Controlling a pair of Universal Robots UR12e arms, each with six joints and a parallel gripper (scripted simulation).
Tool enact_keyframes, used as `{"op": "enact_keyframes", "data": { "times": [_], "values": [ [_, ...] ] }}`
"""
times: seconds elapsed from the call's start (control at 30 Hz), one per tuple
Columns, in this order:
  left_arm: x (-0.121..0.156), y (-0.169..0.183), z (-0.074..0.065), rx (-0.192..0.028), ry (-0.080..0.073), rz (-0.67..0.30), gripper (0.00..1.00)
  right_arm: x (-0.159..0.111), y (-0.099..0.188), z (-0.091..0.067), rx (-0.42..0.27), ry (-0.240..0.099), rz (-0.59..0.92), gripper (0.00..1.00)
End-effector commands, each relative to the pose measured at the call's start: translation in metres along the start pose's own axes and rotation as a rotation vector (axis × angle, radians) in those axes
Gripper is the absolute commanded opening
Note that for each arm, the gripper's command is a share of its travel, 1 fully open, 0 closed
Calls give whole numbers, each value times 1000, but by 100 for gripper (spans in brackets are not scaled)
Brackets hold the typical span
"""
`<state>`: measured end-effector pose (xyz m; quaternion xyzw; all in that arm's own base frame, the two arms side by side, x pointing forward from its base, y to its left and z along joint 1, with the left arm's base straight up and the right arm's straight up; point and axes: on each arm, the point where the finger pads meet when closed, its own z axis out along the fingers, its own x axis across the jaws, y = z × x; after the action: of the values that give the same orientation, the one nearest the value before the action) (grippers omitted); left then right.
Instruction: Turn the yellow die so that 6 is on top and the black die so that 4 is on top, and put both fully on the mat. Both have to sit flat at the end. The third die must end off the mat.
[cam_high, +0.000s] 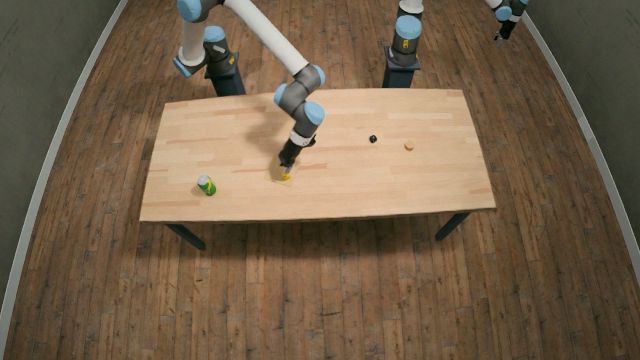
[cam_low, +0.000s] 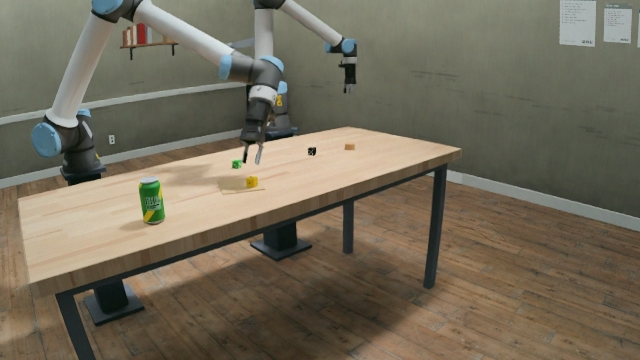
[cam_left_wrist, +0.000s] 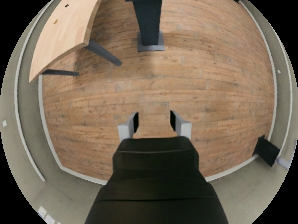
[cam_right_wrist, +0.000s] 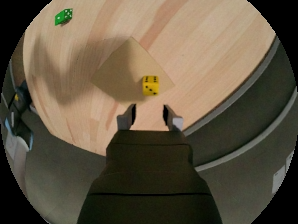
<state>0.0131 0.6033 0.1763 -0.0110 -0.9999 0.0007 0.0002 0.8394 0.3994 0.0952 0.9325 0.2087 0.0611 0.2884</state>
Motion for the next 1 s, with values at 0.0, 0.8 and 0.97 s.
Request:
{"op": "enact_keyframes", "data": {
  "times": [0.0,0.8,0.97],
  "values": [
    [0,1,-1,-2,0,0,100,0,1,0,-69,-2,3,87],
    [0,1,-1,-2,0,0,100,2,-1,-3,-187,8,1,87],
    [0,1,-1,-2,0,0,100,2,-1,-2,-187,8,1,87]
  ]
}}
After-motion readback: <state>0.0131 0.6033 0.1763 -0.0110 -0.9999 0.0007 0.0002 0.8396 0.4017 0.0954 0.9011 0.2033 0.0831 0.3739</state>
